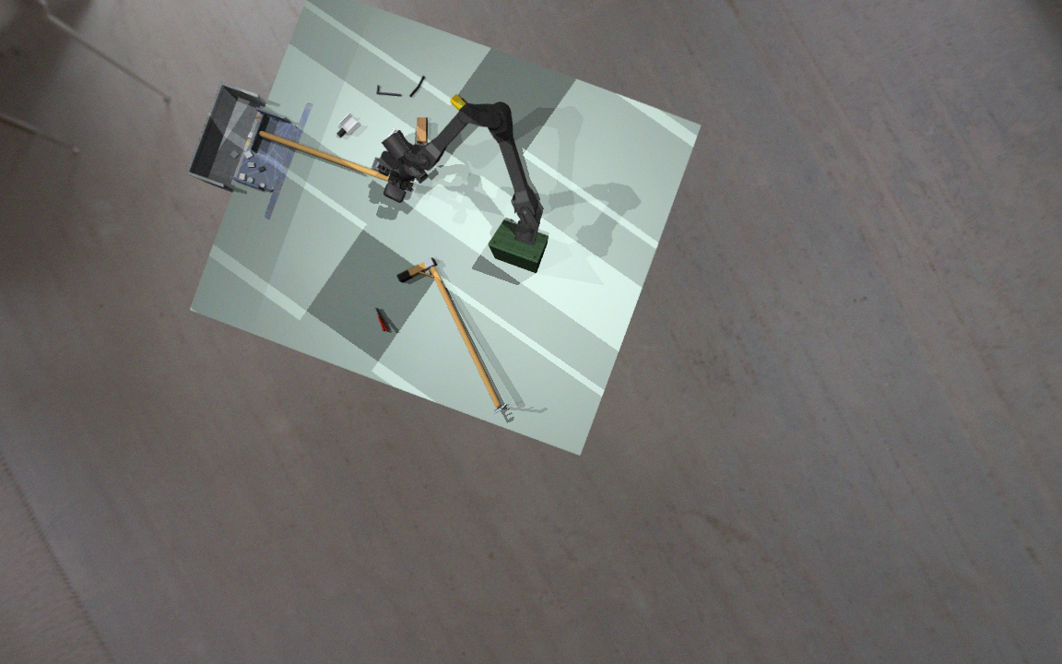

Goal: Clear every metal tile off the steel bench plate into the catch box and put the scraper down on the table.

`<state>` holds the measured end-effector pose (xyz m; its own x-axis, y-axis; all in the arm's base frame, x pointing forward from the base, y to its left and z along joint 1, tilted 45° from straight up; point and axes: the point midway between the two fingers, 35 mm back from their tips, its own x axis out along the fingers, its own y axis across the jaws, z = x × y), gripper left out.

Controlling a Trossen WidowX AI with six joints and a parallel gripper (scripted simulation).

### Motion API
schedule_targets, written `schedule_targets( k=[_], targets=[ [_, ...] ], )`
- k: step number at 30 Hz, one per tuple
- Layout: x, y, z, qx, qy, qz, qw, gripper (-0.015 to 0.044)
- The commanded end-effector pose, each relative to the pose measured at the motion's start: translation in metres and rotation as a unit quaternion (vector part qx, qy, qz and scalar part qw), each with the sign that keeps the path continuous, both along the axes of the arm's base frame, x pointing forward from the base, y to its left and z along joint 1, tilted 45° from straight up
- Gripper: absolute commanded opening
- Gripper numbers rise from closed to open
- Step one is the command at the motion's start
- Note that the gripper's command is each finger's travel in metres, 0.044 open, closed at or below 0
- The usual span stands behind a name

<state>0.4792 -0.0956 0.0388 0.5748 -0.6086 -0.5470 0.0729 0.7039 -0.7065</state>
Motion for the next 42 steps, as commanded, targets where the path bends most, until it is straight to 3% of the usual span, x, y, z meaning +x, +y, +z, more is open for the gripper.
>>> schedule_targets(
  k=[1,42],
  targets=[
    [-0.003,0.004,0.005,0.0,-0.007,0.003,1.0,0.0],
    [-0.058,0.009,0.007,0.0,-0.007,0.005,1.0,0.0]
  ],
)
